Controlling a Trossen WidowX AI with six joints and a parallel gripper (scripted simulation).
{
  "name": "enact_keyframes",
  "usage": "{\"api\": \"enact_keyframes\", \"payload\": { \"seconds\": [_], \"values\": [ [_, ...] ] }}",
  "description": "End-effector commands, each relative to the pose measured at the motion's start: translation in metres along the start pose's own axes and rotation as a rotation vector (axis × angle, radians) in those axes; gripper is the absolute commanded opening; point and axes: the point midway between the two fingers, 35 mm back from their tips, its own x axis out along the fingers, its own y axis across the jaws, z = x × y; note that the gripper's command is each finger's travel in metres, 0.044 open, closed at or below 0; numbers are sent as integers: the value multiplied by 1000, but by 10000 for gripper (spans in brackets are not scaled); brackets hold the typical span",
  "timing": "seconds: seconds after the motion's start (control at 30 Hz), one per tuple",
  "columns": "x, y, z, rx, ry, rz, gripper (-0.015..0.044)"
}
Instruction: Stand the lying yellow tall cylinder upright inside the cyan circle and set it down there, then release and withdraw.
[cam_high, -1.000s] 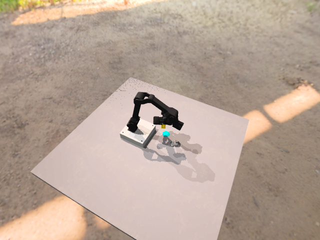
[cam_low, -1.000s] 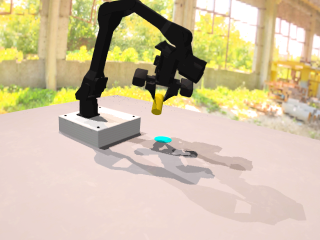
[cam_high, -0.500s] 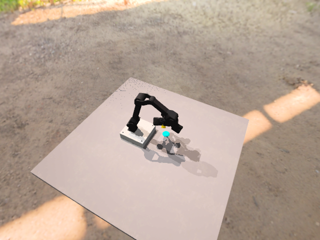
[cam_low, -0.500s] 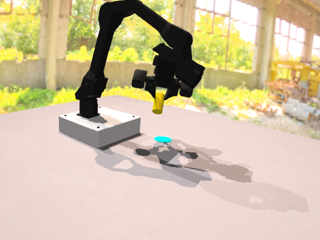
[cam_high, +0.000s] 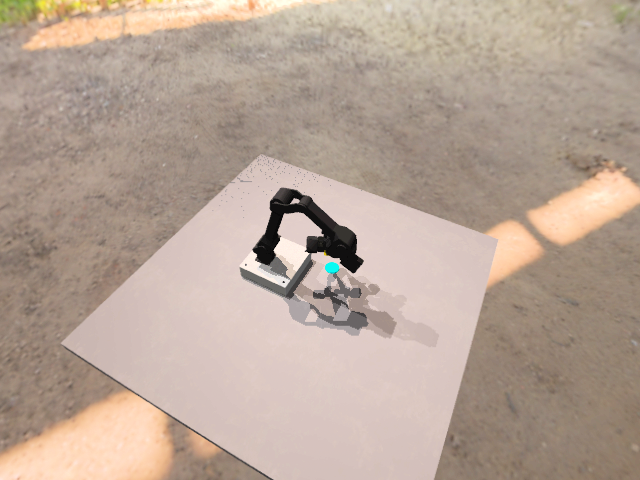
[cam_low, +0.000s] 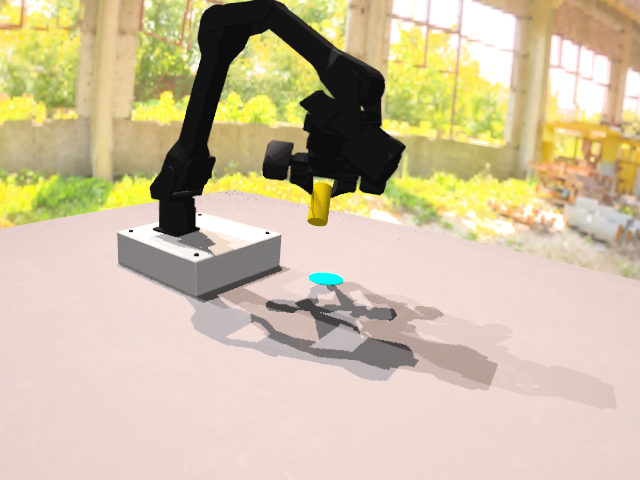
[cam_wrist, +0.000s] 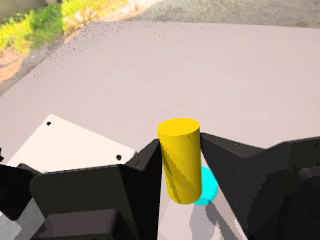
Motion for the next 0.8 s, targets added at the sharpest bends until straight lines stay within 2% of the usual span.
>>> {"api": "enact_keyframes", "payload": {
  "seconds": [0.0,0.77],
  "values": [
    [-2,-1,1,-5,-30,-17,105],
    [-14,-6,-1,-26,-175,-125,105]
  ]
}}
